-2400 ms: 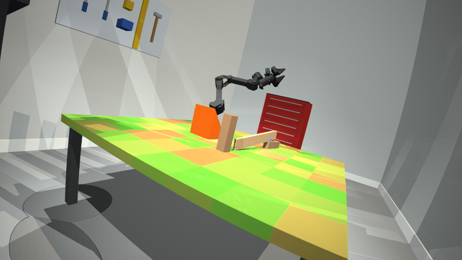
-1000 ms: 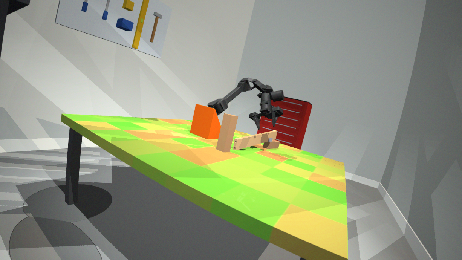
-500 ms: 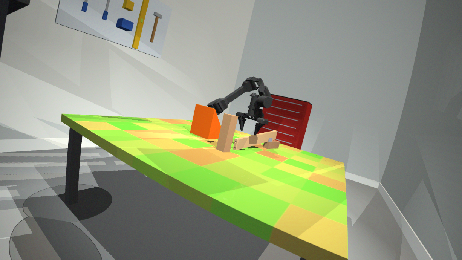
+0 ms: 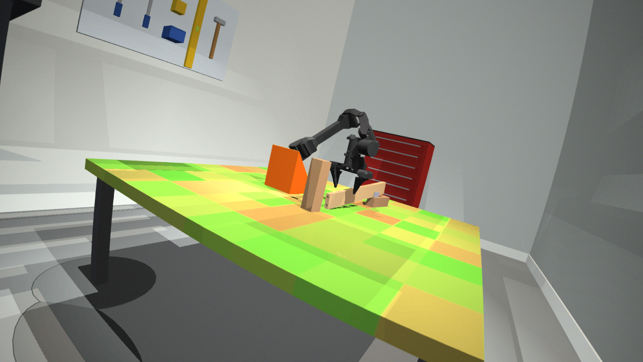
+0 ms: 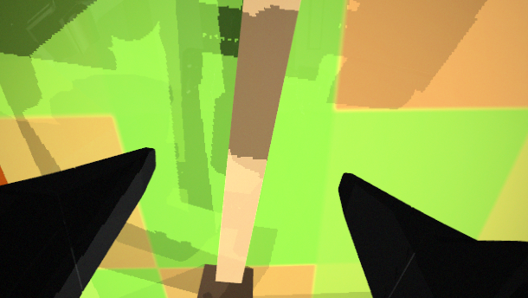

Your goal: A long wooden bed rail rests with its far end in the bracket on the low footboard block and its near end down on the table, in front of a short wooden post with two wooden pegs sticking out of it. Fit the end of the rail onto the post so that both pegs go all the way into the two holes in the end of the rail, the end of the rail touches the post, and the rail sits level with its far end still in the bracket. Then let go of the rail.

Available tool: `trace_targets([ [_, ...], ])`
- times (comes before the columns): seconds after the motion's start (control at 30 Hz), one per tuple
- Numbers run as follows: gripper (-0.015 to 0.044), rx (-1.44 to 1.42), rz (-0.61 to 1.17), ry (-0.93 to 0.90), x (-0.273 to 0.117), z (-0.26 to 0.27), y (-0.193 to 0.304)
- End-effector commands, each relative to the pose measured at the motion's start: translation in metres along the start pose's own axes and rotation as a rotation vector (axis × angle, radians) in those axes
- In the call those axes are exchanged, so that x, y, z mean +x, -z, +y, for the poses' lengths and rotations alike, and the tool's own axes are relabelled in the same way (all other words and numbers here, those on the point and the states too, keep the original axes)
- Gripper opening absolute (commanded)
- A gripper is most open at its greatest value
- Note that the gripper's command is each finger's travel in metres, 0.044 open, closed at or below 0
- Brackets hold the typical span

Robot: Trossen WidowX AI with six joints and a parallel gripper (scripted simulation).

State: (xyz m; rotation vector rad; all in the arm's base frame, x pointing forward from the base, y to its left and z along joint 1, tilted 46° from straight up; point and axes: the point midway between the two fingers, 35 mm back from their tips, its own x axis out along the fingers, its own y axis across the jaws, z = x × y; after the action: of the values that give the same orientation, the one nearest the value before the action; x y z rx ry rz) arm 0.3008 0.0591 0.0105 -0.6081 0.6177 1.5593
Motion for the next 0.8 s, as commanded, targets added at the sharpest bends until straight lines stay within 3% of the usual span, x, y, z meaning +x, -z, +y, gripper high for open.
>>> trace_targets([
  [0.0, 0.0440, 0.008, -0.007, -0.001, 0.007, 0.000, 0.000],
  [0.77, 0.0440, 0.007, -0.011, -0.002, 0.043, 0.002, -0.001],
])
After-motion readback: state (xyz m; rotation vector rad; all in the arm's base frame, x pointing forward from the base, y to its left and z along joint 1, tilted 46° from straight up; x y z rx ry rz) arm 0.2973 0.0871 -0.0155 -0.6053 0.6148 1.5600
